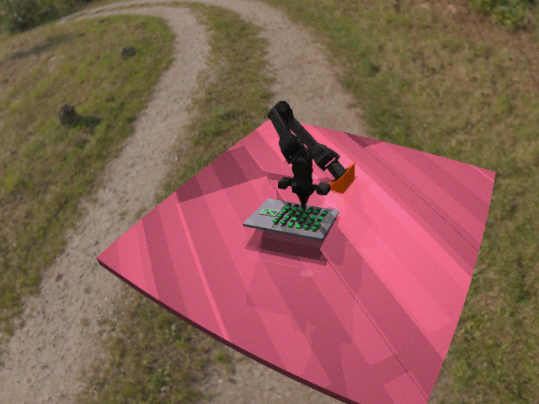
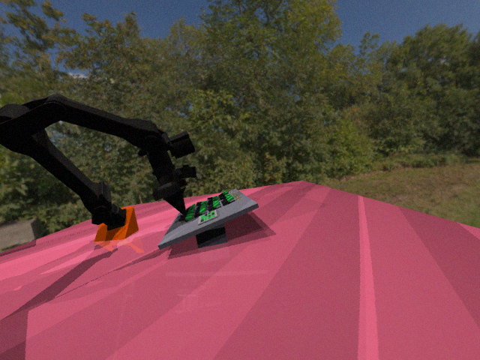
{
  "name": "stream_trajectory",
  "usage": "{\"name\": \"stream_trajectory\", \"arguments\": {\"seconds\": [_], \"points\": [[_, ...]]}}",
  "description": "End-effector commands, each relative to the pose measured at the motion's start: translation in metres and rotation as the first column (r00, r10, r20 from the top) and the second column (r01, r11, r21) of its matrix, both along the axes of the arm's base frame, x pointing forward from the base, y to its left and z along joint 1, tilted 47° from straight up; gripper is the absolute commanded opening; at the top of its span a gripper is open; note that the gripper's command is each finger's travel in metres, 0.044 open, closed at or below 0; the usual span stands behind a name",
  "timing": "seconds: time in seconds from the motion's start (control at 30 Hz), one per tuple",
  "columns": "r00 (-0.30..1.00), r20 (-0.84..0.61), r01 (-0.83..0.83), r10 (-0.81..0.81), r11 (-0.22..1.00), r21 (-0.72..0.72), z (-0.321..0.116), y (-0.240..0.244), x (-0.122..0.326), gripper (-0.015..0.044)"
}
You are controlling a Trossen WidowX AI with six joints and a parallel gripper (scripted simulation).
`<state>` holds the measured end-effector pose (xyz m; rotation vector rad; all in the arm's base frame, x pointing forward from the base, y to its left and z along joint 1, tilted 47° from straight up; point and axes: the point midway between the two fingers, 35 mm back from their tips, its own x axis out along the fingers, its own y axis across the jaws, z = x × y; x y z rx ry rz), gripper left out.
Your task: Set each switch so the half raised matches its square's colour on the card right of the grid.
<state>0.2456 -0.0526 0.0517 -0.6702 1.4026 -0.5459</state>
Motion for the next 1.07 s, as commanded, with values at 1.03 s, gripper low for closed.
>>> {"name": "stream_trajectory", "arguments": {"seconds": [1.03], "points": [[1.000,-0.017,0.014,-0.014,1.000,-0.002,0.042,0.067,0.064,0.0000]]}}
